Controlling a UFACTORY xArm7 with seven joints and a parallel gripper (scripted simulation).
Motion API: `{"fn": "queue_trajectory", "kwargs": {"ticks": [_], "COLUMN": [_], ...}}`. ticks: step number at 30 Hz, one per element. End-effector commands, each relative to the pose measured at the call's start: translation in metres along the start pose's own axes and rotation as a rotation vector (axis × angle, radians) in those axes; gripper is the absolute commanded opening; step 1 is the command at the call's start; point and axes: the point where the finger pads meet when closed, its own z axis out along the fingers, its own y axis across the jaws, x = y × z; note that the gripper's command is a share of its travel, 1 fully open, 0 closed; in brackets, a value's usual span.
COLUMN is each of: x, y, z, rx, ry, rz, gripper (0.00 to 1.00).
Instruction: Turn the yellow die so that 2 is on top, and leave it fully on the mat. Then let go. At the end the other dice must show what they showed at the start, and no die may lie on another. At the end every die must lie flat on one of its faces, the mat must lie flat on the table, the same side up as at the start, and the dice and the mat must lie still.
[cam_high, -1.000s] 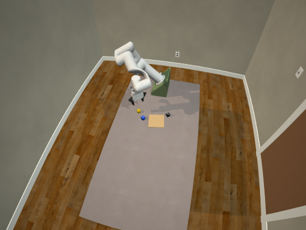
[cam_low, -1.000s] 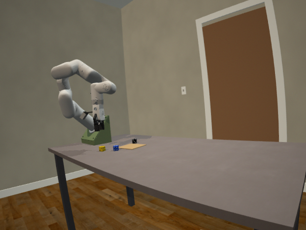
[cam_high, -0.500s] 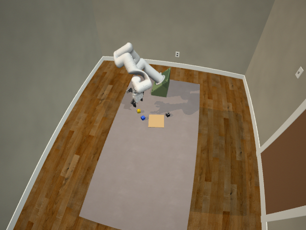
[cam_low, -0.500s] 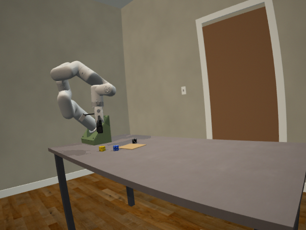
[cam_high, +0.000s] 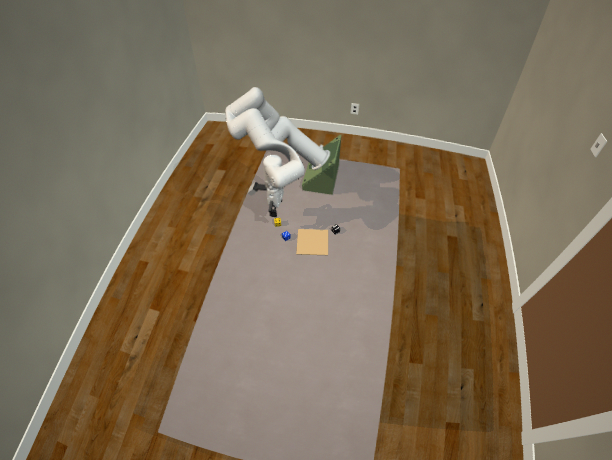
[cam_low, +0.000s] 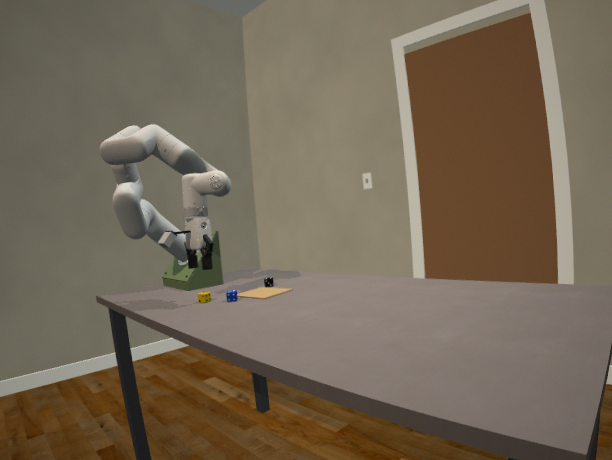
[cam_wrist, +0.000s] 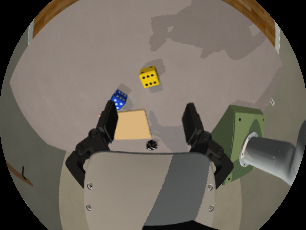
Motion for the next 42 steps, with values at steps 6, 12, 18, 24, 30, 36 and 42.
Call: {"fn": "queue_trajectory", "kwargs": {"ticks": [6, 12, 18, 24, 30, 36, 42], "x": [-0.0016, -0.002, -0.002, -0.002, -0.002, -0.002, -0.002], "y": [-0.0018, -0.0024, -0.0024, -0.0024, -0.0024, -0.0024, -0.0024], "z": [0.0052, 0.0075, 0.0075, 0.0075, 0.0075, 0.0075, 0.0075], "rx": [-0.001, 0.003, 0.003, 0.003, 0.003, 0.003, 0.003], "ry": [-0.013, -0.015, -0.015, -0.015, -0.015, -0.015, -0.015], "rz": [-0.253, -0.352, -0.352, -0.352, -0.352, -0.352, -0.352], "gripper": [1.0, 1.0, 0.47, 0.47, 0.47, 0.47, 0.47]}}
